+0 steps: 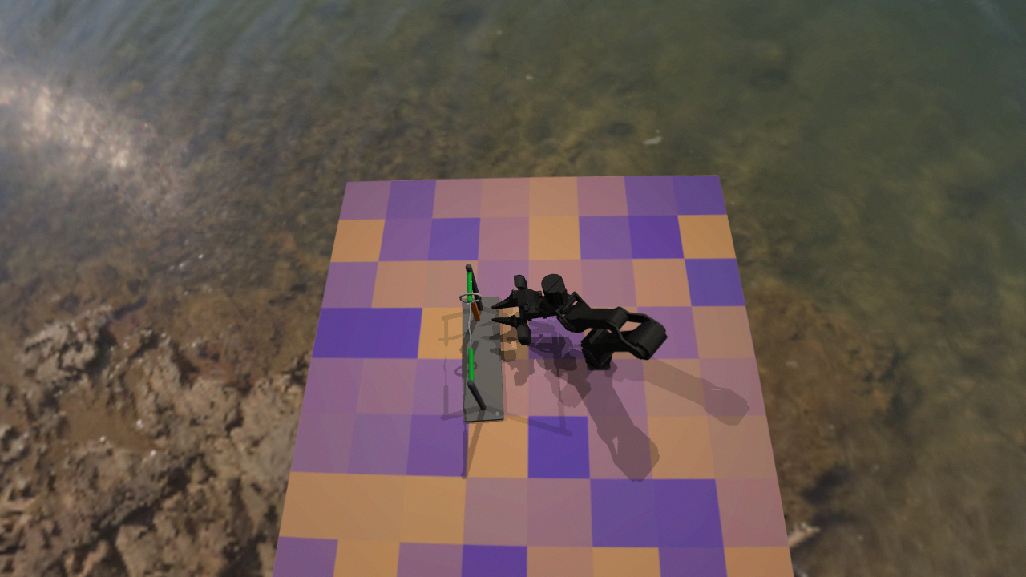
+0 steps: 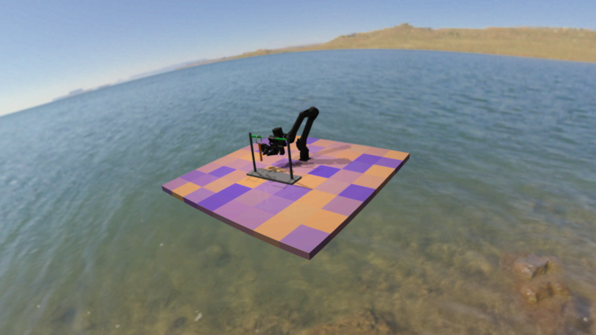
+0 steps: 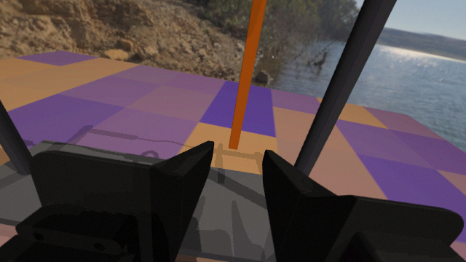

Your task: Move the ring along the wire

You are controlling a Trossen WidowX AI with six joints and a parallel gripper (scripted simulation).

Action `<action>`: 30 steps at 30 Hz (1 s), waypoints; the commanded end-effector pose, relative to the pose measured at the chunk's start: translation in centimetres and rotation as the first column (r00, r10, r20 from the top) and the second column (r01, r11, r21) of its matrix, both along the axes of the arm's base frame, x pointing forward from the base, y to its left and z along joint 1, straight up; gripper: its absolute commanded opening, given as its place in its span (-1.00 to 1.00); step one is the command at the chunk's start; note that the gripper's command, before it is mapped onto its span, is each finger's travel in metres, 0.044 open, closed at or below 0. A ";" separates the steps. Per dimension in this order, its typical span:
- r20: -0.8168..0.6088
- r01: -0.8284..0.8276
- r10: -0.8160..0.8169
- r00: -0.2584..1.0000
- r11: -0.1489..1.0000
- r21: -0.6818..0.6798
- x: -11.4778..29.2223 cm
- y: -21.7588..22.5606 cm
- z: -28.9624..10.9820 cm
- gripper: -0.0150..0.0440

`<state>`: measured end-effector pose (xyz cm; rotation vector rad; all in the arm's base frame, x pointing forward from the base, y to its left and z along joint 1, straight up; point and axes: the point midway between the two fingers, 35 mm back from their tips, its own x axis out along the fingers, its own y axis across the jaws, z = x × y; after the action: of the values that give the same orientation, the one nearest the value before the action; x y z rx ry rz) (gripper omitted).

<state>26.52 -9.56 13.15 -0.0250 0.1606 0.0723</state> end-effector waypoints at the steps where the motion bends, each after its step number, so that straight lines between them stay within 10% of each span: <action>1: -0.004 0.003 -0.003 1.000 1.000 0.007 0.6 -0.1 -0.1 0.05; 30: -0.002 0.002 -0.002 1.000 1.000 0.007 4.9 0.2 -0.6 0.05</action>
<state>30.80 -9.42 12.89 -0.0257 0.1564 0.0719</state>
